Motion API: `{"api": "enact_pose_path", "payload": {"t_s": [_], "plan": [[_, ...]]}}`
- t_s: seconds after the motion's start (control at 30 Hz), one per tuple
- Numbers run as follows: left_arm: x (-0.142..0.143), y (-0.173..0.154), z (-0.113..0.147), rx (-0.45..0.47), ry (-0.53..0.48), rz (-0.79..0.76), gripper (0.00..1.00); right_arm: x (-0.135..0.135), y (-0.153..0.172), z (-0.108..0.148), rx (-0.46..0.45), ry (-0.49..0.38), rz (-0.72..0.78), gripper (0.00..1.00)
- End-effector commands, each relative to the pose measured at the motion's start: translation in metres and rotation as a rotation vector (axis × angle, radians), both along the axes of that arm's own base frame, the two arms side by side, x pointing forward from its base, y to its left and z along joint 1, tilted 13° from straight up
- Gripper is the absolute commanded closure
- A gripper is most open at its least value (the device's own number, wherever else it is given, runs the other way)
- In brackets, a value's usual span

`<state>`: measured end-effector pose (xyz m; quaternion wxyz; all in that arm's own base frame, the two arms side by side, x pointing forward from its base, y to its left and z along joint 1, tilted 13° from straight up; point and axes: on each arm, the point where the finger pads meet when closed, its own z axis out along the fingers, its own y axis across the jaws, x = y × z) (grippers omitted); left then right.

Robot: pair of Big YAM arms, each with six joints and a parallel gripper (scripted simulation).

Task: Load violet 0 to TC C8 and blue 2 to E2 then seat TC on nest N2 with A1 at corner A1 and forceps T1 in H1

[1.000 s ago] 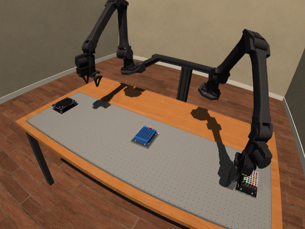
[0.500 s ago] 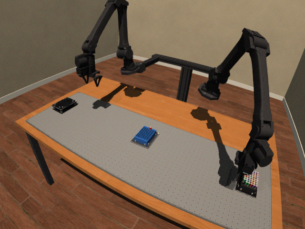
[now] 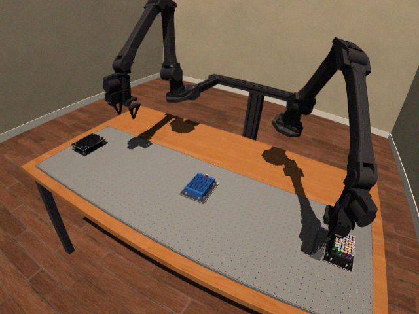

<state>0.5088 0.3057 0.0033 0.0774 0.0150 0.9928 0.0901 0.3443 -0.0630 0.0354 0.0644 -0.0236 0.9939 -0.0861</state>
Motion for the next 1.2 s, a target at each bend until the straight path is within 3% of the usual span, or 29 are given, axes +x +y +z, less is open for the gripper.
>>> {"api": "enact_pose_path", "payload": {"t_s": [0.0, 0.17, 0.83, 0.93, 1.07, 1.17], "plan": [[0.001, -0.006, 0.014, 0.000, -0.008, 0.000, 0.92, 0.031, -0.005, 0.024, -0.008, -0.082, -0.019, 0.00], [-0.001, -0.007, 0.009, -0.007, 0.006, 0.001, 0.92, 0.031, -0.005, 0.025, -0.008, -0.082, -0.019, 0.00], [0.000, -0.007, 0.029, 0.001, -0.009, 0.000, 0.92, 0.031, -0.005, 0.024, -0.008, -0.082, -0.019, 0.00], [-0.002, -0.008, 0.019, -0.008, 0.008, 0.001, 0.92, 0.031, -0.005, 0.025, -0.008, -0.082, -0.019, 0.00], [0.002, -0.007, 0.039, 0.008, -0.020, 0.001, 0.92, 0.031, -0.005, 0.024, -0.008, -0.082, -0.019, 0.00], [0.002, -0.007, 0.038, 0.006, -0.016, 0.000, 0.92, 0.031, -0.005, 0.024, -0.008, -0.082, -0.019, 0.00]]}}
